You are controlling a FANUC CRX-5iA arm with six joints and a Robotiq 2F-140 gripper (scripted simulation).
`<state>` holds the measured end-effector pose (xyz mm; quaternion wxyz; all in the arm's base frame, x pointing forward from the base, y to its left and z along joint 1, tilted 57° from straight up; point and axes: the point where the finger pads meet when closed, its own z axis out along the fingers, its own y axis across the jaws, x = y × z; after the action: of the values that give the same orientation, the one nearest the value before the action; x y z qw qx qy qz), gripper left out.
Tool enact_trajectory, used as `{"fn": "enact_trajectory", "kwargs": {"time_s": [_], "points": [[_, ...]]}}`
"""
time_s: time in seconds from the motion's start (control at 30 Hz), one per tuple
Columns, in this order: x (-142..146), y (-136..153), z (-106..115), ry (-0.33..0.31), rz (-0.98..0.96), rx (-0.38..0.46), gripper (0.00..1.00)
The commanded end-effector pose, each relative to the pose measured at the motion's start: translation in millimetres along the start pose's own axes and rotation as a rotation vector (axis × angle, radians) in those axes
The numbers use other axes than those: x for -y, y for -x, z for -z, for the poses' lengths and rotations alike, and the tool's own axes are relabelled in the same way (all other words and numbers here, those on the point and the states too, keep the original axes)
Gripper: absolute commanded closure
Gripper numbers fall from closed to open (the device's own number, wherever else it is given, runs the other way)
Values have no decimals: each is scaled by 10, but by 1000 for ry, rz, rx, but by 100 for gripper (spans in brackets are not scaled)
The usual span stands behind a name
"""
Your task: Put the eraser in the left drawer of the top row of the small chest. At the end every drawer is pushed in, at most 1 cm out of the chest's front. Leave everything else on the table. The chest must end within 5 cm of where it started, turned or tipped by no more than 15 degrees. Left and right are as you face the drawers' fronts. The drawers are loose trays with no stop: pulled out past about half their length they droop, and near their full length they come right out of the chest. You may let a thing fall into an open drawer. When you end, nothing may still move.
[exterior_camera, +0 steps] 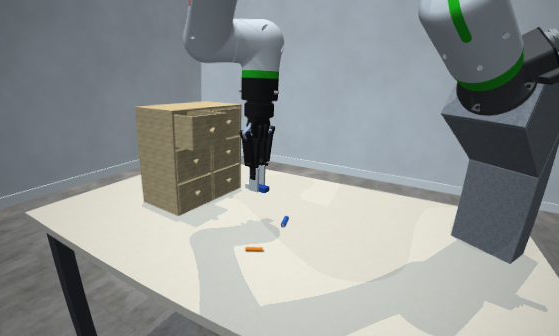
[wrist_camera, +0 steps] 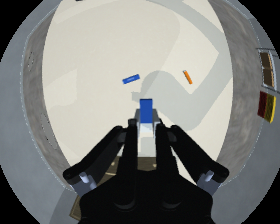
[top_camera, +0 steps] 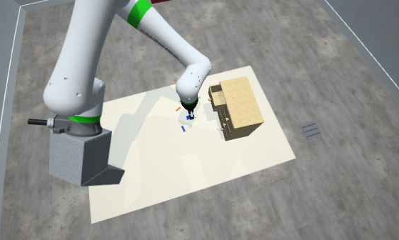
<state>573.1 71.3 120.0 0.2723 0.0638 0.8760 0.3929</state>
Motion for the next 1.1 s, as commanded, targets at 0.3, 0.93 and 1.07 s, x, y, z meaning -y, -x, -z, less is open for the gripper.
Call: {"fn": "enact_trajectory", "kwargs": {"time_s": [0.3,0.93,1.07], "points": [[0,1,80,-1,-1,-1,89],[-3,2,636,-1,-1,-1,89],[-4,3,827,-1,-1,-1,89]]}}
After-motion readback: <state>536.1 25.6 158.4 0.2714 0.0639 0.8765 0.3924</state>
